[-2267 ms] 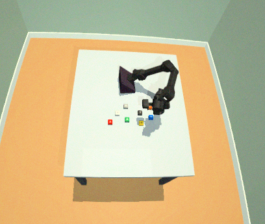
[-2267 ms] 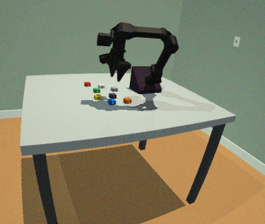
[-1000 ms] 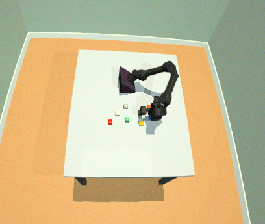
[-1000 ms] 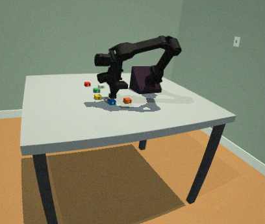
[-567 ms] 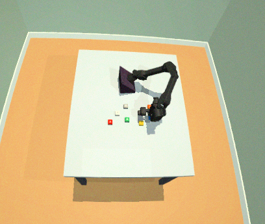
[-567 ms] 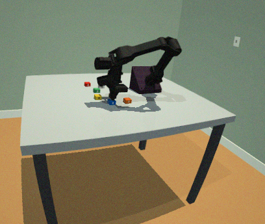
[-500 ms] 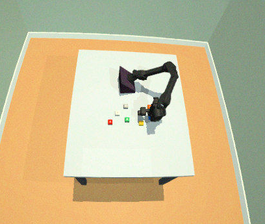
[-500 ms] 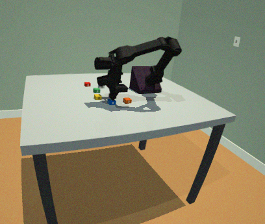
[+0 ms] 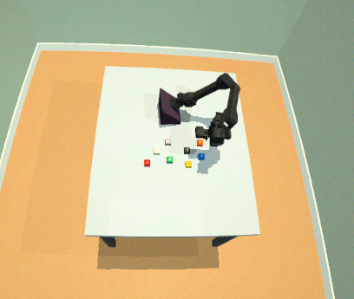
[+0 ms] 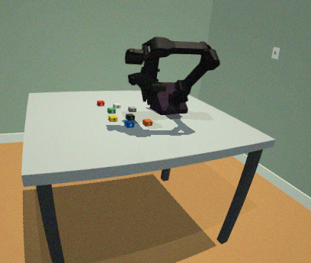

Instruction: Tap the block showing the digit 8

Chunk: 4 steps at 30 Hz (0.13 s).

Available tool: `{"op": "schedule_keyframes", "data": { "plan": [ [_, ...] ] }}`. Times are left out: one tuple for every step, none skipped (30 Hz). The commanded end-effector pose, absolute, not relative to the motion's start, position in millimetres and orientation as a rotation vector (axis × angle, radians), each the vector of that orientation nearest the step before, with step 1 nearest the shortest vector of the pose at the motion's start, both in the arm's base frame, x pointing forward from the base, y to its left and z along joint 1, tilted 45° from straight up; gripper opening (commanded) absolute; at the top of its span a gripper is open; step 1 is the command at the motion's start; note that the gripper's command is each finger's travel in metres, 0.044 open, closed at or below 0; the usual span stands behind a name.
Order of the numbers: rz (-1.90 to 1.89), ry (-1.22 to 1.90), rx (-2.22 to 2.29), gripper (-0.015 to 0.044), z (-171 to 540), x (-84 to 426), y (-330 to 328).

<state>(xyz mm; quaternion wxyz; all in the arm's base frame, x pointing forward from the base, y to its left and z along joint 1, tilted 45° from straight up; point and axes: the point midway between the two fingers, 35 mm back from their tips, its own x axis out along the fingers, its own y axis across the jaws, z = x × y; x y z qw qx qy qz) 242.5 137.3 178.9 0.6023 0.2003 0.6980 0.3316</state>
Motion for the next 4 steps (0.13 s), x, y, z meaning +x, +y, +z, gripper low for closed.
{"op": "schedule_keyframes", "data": {
  "plan": [
    [0.775,1.61,0.45,0.0283,198.4,228.9,130.3],
    [0.775,1.61,0.45,0.0309,198.4,228.9,130.3],
    [0.775,1.61,0.45,0.0335,198.4,228.9,130.3],
    [0.775,1.61,0.45,0.0335,198.4,228.9,130.3]
  ]
}}
